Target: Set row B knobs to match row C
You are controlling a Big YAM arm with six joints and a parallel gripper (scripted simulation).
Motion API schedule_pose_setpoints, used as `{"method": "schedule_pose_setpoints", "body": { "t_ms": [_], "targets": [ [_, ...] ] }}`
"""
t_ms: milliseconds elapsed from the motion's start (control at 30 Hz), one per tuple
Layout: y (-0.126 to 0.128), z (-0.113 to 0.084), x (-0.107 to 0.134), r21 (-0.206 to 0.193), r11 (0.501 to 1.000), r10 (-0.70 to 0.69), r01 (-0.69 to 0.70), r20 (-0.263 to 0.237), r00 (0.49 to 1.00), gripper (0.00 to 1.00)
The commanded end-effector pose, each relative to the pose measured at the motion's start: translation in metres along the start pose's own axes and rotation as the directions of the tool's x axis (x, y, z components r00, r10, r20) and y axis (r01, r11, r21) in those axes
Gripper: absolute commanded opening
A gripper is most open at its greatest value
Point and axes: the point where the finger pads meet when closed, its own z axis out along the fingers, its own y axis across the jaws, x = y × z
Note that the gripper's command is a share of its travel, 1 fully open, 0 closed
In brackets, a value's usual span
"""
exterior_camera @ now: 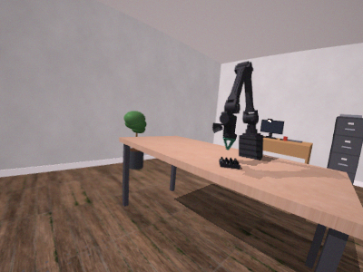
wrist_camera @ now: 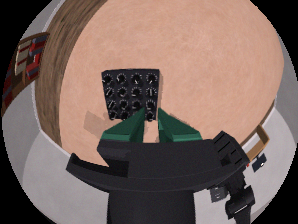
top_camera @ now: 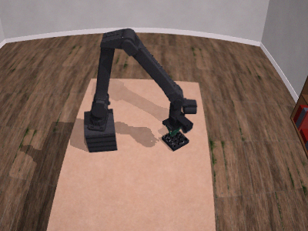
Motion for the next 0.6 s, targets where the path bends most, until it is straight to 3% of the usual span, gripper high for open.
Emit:
{"method": "schedule_pose_setpoints", "body": {
  "t_ms": [0, 567],
  "targets": [
    [0.012, -0.001, -0.005, -0.015, 1.0, 0.0, 0.0, 0.016, 1.0, 0.18],
    [0.007, 0.015, -0.007, -0.012, 1.0, 0.002, -0.002, 0.014, 1.0, 0.18]
  ]
}}
